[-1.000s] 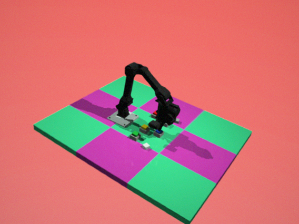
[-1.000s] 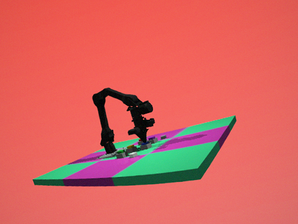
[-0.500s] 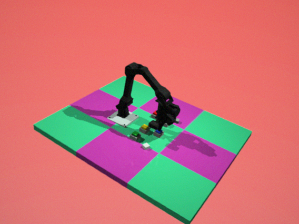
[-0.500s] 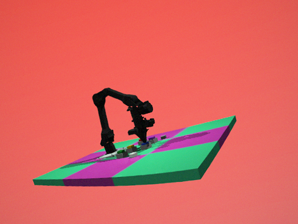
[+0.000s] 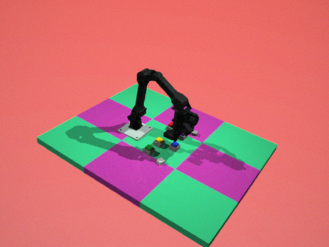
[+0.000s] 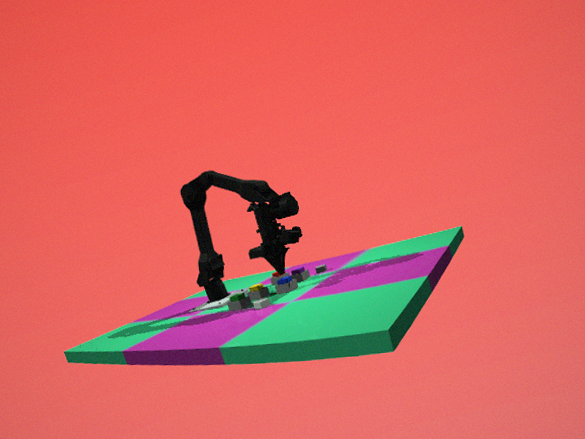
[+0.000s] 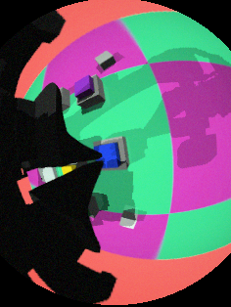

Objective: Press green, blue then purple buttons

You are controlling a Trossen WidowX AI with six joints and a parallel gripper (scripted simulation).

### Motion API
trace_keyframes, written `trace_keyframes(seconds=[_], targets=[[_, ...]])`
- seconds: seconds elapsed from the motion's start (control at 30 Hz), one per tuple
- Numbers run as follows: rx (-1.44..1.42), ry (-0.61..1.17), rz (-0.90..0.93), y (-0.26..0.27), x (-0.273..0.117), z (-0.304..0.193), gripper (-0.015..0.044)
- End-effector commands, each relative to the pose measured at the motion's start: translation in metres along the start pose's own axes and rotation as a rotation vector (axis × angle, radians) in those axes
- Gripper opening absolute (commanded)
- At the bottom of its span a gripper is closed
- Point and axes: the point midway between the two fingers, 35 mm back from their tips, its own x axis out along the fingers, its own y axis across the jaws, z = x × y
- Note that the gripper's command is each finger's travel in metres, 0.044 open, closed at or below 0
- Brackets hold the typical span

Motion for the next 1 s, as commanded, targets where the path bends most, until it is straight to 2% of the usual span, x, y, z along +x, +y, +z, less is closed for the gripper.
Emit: trace_keyframes(seconds=[0.0,0.1,0.27,0.47,0.77,0.97], targets=[[0.003,-0.009,0.001,0.000,-0.012,0.001,0.0020],[0.003,-0.009,0.001,0.000,-0.020,0.001,0.0020],[0.003,-0.009,0.001,0.000,-0.072,0.000,0.0020],[0.003,-0.009,0.001,0.002,-0.074,0.000,0.0020],[0.003,-0.007,0.011,0.116,-0.074,-0.021,0.0020],[0.002,-0.007,0.012,0.124,-0.072,-0.024,0.0020]])
